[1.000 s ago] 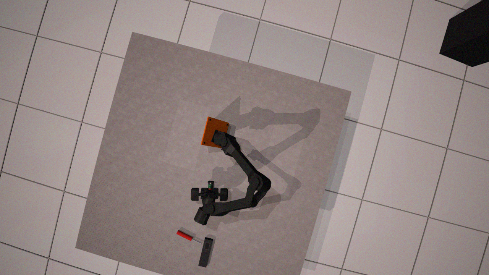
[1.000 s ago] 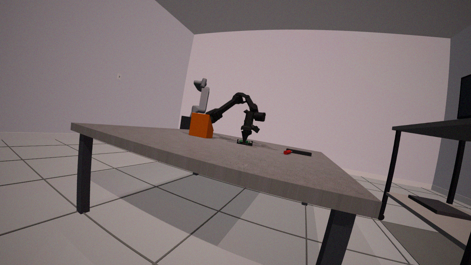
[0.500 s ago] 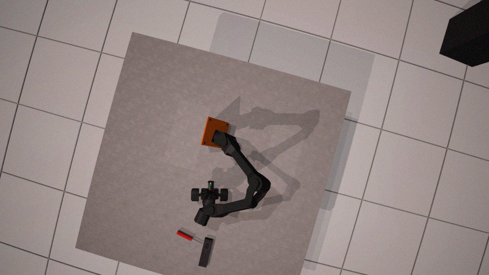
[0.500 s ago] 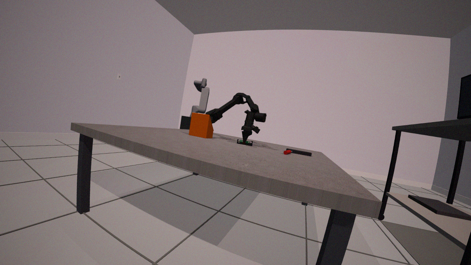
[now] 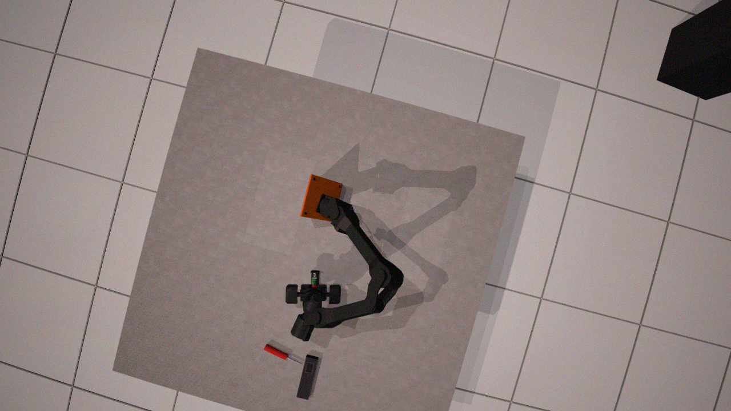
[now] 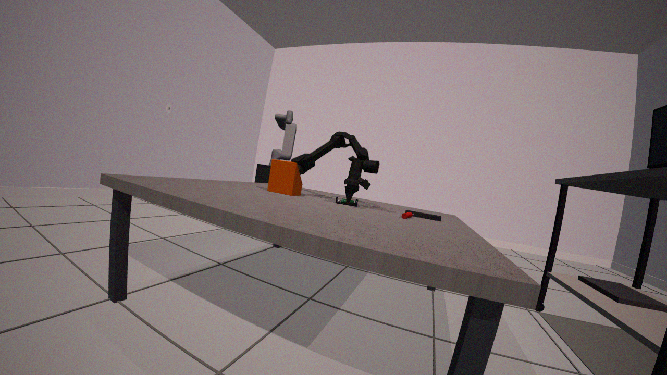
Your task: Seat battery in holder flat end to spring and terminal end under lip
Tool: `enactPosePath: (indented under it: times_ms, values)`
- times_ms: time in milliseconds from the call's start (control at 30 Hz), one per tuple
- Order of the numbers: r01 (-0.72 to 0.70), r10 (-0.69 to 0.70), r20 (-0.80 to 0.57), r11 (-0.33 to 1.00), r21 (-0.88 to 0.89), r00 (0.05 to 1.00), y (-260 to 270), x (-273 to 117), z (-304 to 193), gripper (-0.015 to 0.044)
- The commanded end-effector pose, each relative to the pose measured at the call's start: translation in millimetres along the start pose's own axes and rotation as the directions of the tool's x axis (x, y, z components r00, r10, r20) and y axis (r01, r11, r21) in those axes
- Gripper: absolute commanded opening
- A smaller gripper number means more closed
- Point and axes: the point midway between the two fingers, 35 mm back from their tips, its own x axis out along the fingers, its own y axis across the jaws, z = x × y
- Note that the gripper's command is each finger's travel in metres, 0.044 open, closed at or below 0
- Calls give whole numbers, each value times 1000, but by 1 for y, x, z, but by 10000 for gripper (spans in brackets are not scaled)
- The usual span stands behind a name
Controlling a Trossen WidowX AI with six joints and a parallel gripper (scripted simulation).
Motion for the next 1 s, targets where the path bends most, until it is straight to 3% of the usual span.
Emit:
enactPosePath:
  times_ms: [0, 267, 400, 833, 967]
  values:
    - [-1, 1, 0, 1000, 5, 1000, 0, 0, 1, 61]
    - [0, 0, 3, 1000, 4, 1000, 0, 0, 1, 61]
    - [0, 0, 3, 1000, 4, 1000, 0, 0, 1, 163]
    - [1, -1, 1, 1000, 2, 1000, -2, -15, 0, 163]
    - [1, -1, 2, 1000, 8, 1000, -7, -38, -1, 268]
